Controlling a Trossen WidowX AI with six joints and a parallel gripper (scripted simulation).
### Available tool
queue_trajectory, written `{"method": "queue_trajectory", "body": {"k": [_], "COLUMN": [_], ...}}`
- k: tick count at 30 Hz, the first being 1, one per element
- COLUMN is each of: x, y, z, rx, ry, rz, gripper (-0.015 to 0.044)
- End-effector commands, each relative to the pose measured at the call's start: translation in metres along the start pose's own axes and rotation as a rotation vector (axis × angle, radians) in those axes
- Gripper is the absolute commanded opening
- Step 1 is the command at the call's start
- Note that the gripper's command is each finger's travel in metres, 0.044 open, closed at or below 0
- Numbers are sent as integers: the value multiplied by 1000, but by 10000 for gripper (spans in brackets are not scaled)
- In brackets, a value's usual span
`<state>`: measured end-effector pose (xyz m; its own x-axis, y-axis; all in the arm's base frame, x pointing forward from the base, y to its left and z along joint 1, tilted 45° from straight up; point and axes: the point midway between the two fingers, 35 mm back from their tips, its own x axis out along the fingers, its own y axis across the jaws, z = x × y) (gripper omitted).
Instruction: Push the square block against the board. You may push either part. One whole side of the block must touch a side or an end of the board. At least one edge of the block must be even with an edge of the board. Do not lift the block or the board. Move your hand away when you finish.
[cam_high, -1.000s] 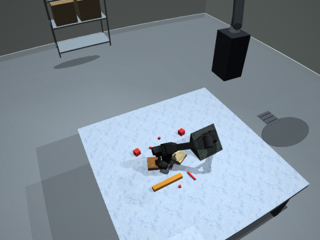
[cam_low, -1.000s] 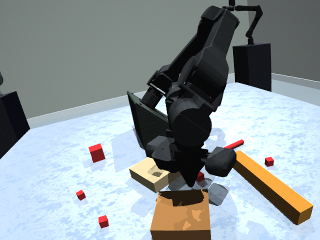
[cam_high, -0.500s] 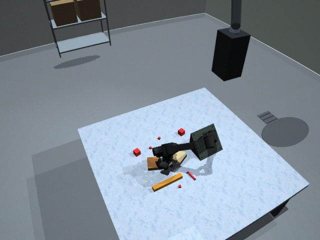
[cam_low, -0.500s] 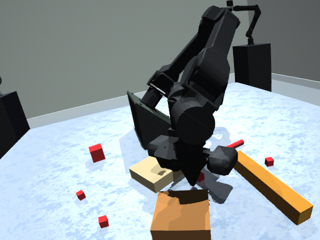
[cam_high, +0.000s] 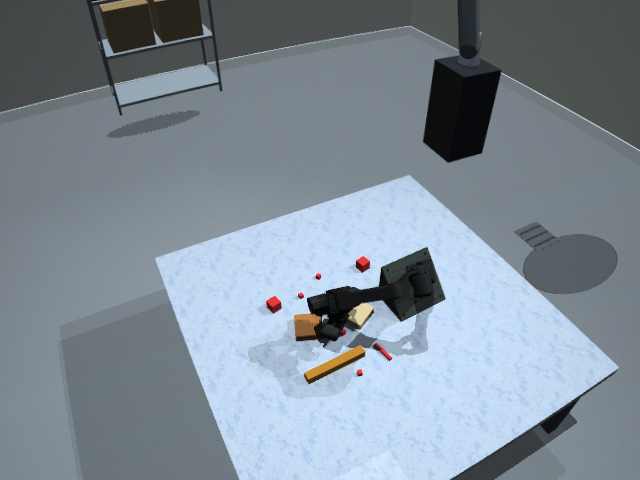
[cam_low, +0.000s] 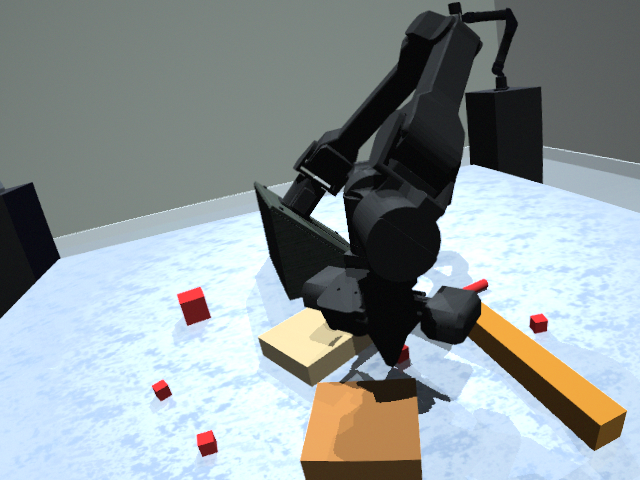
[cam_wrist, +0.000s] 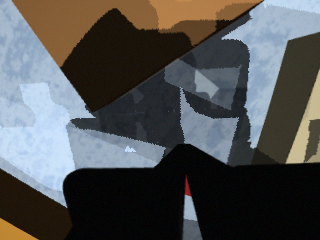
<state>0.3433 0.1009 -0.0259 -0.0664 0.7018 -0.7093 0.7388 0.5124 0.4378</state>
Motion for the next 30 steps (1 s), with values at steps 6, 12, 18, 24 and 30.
{"method": "queue_trajectory", "body": {"k": [6,12,18,24,30], "x": [-1,-1,-1,-1,-1], "y": [2,2,2,3,3], "z": [-9,-13,-17,-22,-26], "rx": [0,0,0,0,0], "ry": [2,2,2,2,2], "rz": [5,5,5,5,5], "gripper": [0,0,0,0,0]}}
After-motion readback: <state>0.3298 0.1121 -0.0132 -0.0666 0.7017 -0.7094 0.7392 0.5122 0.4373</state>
